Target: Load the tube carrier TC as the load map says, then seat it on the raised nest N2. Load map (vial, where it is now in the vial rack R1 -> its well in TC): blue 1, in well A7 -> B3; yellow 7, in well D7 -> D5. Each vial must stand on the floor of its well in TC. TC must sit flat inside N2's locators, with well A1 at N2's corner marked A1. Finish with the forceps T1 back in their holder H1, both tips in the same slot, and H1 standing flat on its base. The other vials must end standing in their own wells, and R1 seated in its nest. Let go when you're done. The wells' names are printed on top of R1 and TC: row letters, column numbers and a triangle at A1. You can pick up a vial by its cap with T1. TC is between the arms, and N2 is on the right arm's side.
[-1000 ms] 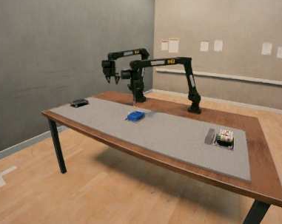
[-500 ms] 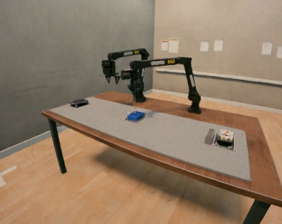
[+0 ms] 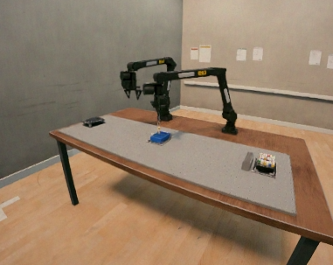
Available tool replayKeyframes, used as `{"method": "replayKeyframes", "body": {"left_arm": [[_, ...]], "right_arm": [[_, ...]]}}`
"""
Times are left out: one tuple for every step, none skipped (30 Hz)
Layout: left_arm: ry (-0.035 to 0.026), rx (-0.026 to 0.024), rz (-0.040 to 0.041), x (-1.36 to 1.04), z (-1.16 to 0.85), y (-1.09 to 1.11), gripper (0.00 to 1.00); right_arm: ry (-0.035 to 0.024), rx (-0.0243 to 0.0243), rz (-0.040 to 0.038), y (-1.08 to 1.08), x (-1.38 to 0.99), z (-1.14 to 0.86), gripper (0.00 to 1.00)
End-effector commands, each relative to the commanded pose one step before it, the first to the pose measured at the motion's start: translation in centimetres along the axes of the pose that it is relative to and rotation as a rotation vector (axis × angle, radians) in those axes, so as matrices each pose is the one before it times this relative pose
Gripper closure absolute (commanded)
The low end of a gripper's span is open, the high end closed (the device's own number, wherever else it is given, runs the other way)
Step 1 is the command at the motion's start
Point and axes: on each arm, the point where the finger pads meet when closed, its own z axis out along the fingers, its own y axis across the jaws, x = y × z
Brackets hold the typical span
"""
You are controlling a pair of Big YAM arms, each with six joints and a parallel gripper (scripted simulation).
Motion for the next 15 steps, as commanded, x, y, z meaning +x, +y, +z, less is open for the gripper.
{"method": "replayKeyframes", "body": {"left_arm": [[0.00263, -0.00307, -0.00377, 0.207, 0.934, -0.162, 0.91], [-0.00001, 0.00007, 0.0, -0.002, 0.021, 0.0, 0.91], [-0.00001, 0.00015, 0.00002, -0.002, 0.021, -0.002, 0.91], [-0.00002, 0.00019, 0.00004, -0.002, 0.021, -0.003, 0.91], [-0.00001, 0.0002, 0.00004, -0.002, 0.021, -0.003, 0.91], [-0.00001, 0.00019, 0.00003, -0.002, 0.021, -0.003, 0.91], [-0.00001, 0.00015, 0.00003, -0.002, 0.021, -0.002, 0.91], [-0.00001, 0.00012, 0.00002, -0.002, 0.021, -0.001, 0.91], [-0.00001, 0.00008, 0.00001, -0.002, 0.021, 0.0, 0.91], [0.0, 0.0, 0.0, 0.0, 0.0, 0.0, 0.91], [0.0, 0.0, 0.0, 0.0, 0.0, 0.0, 0.91], [-0.00007, 0.00094, 0.00024, -0.004, 0.021, -0.021, 0.91], [0.00001, -0.00016, -0.00006, -0.002, 0.021, 0.006, 0.91], [0.00002, -0.00027, -0.00009, -0.001, 0.021, 0.009, 0.91], [0.00002, -0.00033, -0.00011, -0.001, 0.021, 0.01, 0.91]], "right_arm": [[-0.0317, 0.00834, 0.01308, -0.134, -0.847, -1.214, 0.0], [0.0, 0.0, 0.0, 0.0, 0.0, 0.0, 0.0], [0.0, 0.0, 0.0, 0.0, 0.0, 0.0, 0.0], [0.0, 0.0, 0.0, 0.0, 0.0, 0.0, 0.0], [0.0, 0.0, 0.0, 0.0, 0.0, 0.0, 0.0], [0.0, 0.0, 0.0, 0.0, 0.0, 0.0, 0.0], [0.0, 0.0, 0.0, 0.0, 0.0, 0.0, 0.0], [0.0, 0.0, 0.0, 0.0, 0.0, 0.0, 0.0], [0.0, 0.0, 0.0, 0.0, 0.0, 0.0, 0.0], [0.0, 0.0, 0.0, 0.0, 0.0, 0.0, 0.0], [0.0, 0.0, 0.0, 0.0, 0.0, 0.0, 0.0], [0.0, 0.0, 0.0, 0.0, 0.0, 0.0, 0.0], [0.0, 0.0, 0.0, 0.0, 0.0, 0.0, 0.0], [0.0, 0.0, 0.0, 0.0, 0.0, 0.0, 0.0], [0.0, 0.0, 0.0, 0.0, 0.0, 0.0, 0.0]]}}
